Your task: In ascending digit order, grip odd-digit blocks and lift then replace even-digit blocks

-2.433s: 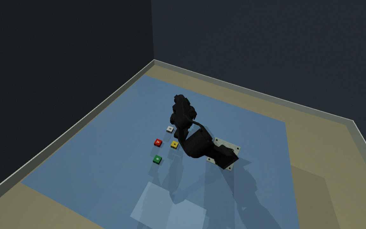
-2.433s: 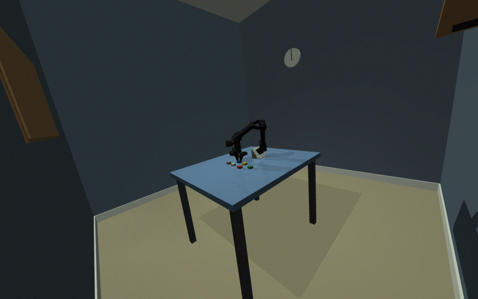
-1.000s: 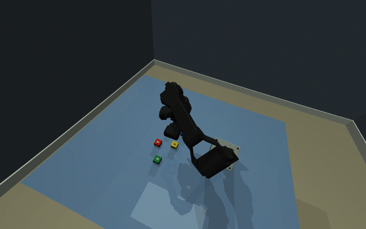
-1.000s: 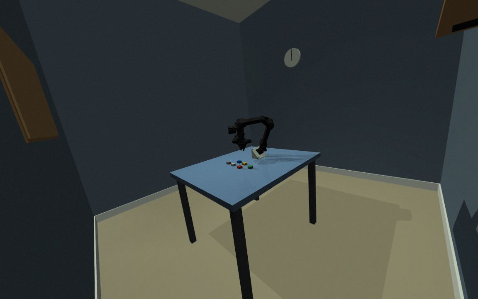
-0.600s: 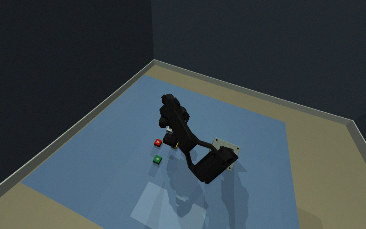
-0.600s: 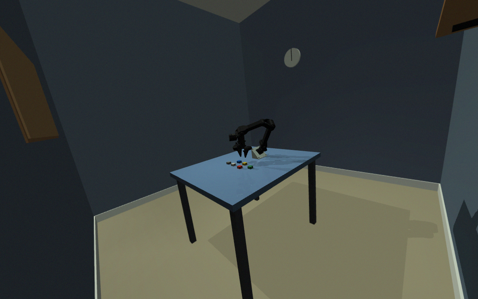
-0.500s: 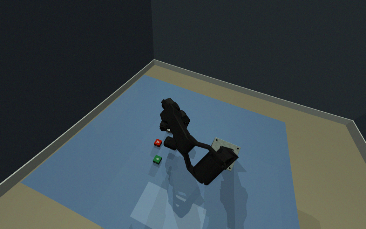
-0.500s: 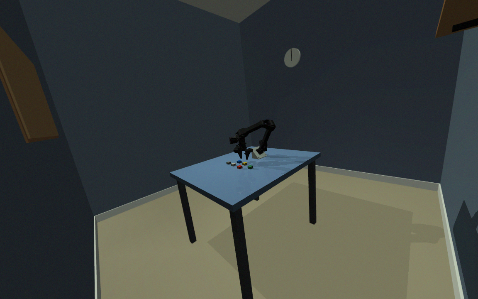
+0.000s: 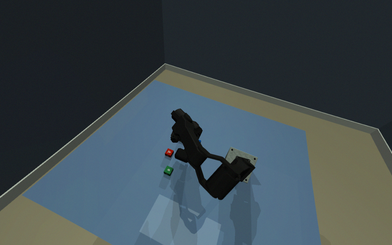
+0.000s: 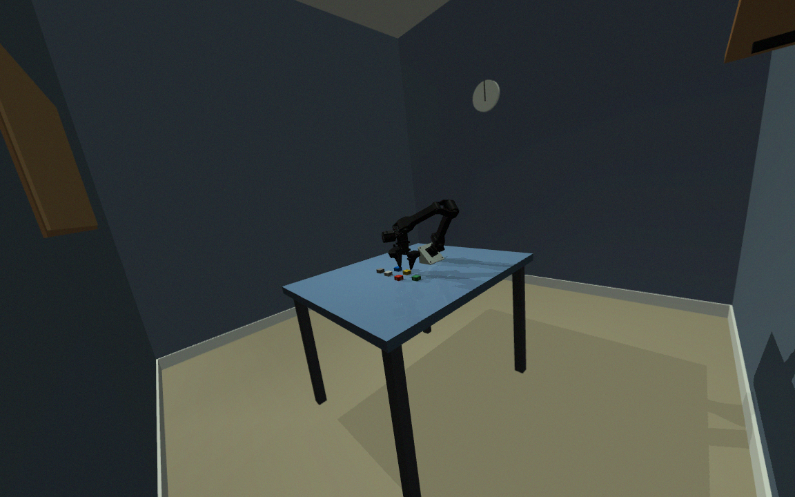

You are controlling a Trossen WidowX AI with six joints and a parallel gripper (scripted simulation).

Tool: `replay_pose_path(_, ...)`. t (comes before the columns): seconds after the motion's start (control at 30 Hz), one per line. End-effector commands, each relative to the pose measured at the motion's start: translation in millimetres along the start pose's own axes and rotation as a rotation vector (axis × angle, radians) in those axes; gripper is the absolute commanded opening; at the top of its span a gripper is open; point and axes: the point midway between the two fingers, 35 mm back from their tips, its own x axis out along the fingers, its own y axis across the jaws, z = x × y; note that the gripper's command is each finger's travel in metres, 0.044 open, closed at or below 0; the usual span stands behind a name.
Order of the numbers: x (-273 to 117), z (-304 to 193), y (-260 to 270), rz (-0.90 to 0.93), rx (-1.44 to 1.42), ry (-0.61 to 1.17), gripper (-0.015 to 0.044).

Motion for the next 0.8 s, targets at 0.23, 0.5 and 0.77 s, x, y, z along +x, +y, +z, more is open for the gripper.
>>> replay_pose_path(0.23, 18.1, -3.1, 1.2, 0.009, 0.010, 0.004, 0.0400)
replay_pose_path(0.5, 20.4, -3.3, 1.3, 0.010, 0.010, 0.004, 0.0269)
replay_pose_path(0.77, 20.4, -3.3, 1.3, 0.010, 0.010, 0.004, 0.0120)
